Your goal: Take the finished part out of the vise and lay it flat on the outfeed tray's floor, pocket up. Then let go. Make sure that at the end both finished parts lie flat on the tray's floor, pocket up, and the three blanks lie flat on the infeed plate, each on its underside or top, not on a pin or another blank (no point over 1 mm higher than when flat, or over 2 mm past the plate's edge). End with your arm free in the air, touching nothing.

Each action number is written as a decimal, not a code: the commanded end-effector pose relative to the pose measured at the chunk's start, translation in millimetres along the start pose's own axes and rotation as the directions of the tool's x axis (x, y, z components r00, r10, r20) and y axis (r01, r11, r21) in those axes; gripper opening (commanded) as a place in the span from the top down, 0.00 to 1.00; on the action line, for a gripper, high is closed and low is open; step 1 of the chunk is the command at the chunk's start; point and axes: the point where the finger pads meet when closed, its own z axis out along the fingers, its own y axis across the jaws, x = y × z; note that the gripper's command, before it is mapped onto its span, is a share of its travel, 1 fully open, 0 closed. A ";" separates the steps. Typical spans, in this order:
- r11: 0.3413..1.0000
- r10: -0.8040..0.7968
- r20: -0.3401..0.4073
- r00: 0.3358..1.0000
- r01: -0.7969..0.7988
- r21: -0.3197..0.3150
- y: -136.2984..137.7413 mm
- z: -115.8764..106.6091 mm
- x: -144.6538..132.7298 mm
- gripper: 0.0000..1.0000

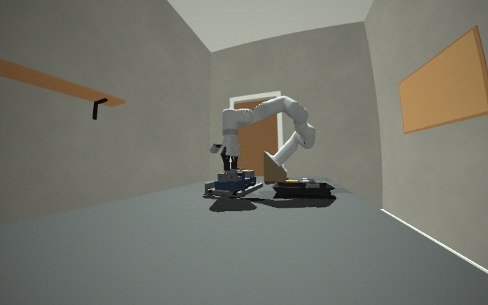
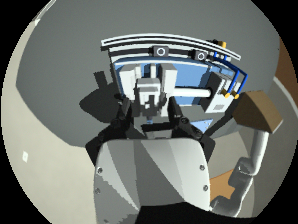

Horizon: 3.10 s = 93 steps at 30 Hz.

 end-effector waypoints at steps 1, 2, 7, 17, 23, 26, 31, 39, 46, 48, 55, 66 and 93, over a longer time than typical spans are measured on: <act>1.000 -0.001 -0.002 1.000 0.001 0.004 -1.4 -1.1 0.0 0.31; 1.000 -0.001 -0.002 1.000 0.001 0.004 -1.4 -0.8 0.0 0.31; 1.000 -0.001 -0.002 1.000 0.001 0.004 -1.4 0.4 0.0 0.31; 1.000 -0.001 -0.002 1.000 0.001 0.004 -1.4 1.3 0.0 0.31; 1.000 -0.001 -0.002 1.000 0.001 0.004 -1.4 1.4 0.0 0.31; 1.000 -0.001 -0.002 1.000 0.001 0.004 -1.4 1.4 0.0 0.31; 1.000 -0.001 -0.002 1.000 0.001 0.004 -1.4 1.4 0.0 0.31; 1.000 -0.001 -0.002 1.000 0.001 0.004 -1.4 1.4 0.0 1.00; 1.000 -0.001 -0.002 1.000 0.001 0.004 -1.4 1.4 0.0 1.00; 1.000 -0.001 -0.002 1.000 0.001 0.004 -1.4 1.4 0.0 1.00; 1.000 -0.001 -0.002 1.000 0.001 0.004 -1.4 1.4 0.0 1.00; 1.000 -0.001 -0.002 1.000 0.001 0.004 -1.4 1.4 0.0 1.00; 1.000 -0.001 -0.002 1.000 0.001 0.004 -1.4 -8.8 0.0 1.00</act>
